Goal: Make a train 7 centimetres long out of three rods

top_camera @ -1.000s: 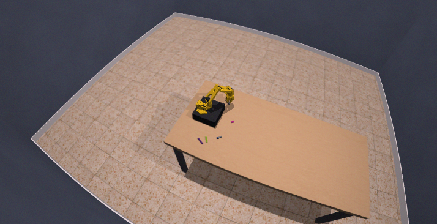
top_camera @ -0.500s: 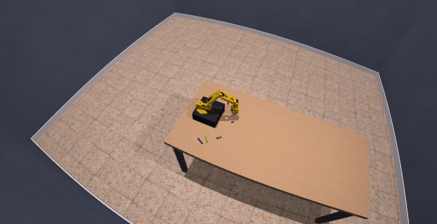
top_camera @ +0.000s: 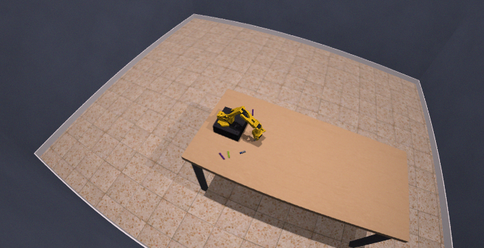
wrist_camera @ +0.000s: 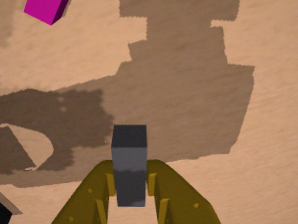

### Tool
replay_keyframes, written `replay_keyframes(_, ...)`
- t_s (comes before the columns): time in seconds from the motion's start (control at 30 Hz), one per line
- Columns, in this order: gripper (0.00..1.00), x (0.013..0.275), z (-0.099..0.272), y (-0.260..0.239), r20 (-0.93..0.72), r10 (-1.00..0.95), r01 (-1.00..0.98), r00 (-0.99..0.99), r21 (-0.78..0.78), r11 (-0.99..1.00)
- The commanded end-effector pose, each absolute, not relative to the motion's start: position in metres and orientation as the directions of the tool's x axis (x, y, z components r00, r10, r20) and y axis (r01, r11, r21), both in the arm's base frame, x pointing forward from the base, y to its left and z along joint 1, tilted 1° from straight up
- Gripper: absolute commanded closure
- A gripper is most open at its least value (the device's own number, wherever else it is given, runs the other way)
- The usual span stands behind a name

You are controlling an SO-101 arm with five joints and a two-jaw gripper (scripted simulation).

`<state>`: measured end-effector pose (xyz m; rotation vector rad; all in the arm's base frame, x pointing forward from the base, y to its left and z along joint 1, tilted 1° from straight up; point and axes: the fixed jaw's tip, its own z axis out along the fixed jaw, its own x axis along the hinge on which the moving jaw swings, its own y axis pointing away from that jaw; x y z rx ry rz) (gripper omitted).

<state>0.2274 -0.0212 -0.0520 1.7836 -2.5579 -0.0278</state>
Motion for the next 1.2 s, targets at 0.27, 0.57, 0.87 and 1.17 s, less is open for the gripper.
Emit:
replay_keyframes(0.27,1.00,0.218,-0.050,-0.088,0.001,-0.803,-0.803,-0.596,0.004,0.596)
replay_keyframes(0.57,1.00,0.209,-0.050,-0.108,0.001,-0.743,-0.743,-0.669,0.003,0.669)
replay_keyframes(0.87,1.00,0.209,-0.050,-0.109,0.001,-0.739,-0.739,-0.674,0.003,0.674)
replay_keyframes(1.17,1.00,0.209,-0.050,-0.109,0.001,-0.739,-0.739,-0.674,0.003,0.674)
